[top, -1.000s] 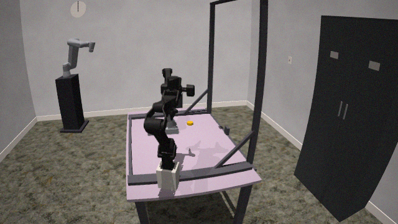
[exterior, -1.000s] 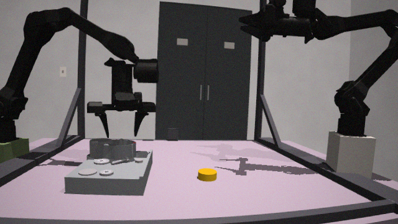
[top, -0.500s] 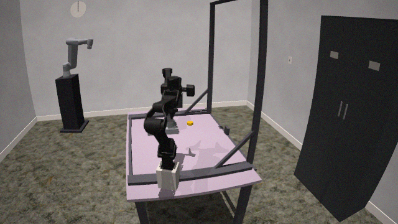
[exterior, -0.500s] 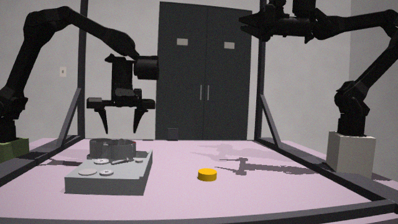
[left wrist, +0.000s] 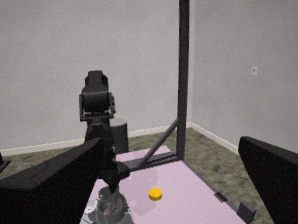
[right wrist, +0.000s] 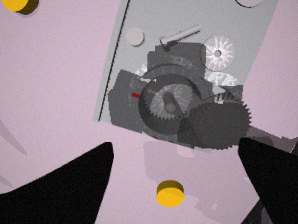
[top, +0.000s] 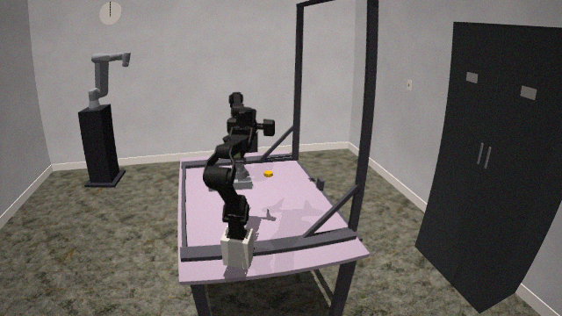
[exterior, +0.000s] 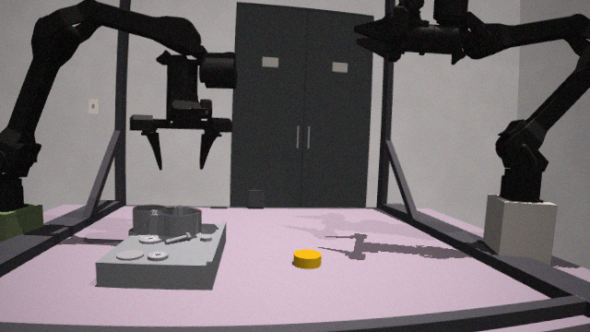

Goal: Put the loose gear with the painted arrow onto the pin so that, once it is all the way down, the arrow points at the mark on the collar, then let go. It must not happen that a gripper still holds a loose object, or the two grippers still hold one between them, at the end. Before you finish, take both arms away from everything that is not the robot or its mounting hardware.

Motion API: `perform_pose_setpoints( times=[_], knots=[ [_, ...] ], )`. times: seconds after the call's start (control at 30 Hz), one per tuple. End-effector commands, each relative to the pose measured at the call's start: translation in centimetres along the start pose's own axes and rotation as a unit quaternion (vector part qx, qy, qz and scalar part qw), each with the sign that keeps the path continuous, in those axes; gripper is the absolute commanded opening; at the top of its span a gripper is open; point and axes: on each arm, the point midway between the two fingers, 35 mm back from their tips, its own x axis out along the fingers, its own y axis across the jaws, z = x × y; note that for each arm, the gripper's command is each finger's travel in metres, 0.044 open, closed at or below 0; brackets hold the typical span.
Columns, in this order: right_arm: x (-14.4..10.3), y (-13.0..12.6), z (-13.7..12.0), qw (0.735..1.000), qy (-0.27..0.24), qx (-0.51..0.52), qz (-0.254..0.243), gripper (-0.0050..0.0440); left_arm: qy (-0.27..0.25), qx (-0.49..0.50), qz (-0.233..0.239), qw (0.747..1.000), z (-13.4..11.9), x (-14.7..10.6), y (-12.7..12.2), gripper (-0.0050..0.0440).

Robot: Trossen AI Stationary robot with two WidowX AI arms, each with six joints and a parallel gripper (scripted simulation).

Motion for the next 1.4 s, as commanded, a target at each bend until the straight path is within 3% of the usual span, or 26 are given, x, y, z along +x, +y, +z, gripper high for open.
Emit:
perform_pose_setpoints(
  times=[0.0, 0.07, 0.2, 0.6, 0.8, 1.0, 1.07, 1.37],
  knots=[
    [-3.0, 0.3, 0.2, 1.000, -0.011, 0.002, 0.021, 0.0369, -0.012, 0.000, 0.000, 1.000, 1.0, -0.1, 0.0, 0.0400],
    [-3.9, 0.4, 0.2, 1.000, -0.012, 0.001, 0.024, 0.0369, -0.012, 0.000, 0.000, 1.000, 1.0, -0.1, 0.0, 0.0400],
    [-2.4, 0.1, 0.1, 1.000, -0.010, 0.002, 0.020, 0.0369, -0.012, 0.000, 0.000, 1.000, 1.0, -0.1, 0.0, 0.0400],
    [-2.6, 0.1, 0.1, 1.000, -0.010, 0.002, 0.021, 0.0369, -0.012, 0.000, 0.000, 1.000, 1.0, -0.1, 0.0, 0.0400],
    [-3.7, 0.3, 0.5, 0.994, -0.045, -0.053, 0.086, 0.0369, -0.012, 0.000, 0.000, 1.000, 1.0, -0.1, 0.0, 0.0400],
    [-6.2, 0.9, 1.3, 0.965, -0.121, -0.138, 0.188, 0.0369, -0.012, 0.000, 0.000, 1.000, 1.0, -0.1, 0.0, 0.0400],
    [-6.2, 0.9, 1.3, 0.965, -0.121, -0.138, 0.188, 0.0369, -0.012, 0.000, 0.000, 1.000, 1.0, -0.1, 0.0, 0.0400],
    [-10.5, 0.5, 1.8, 0.887, -0.255, -0.241, 0.299, 0.0369, -0.012, 0.000, 0.000, 1.000, 1.0, -0.1, 0.0, 0.0400]
  ],
)
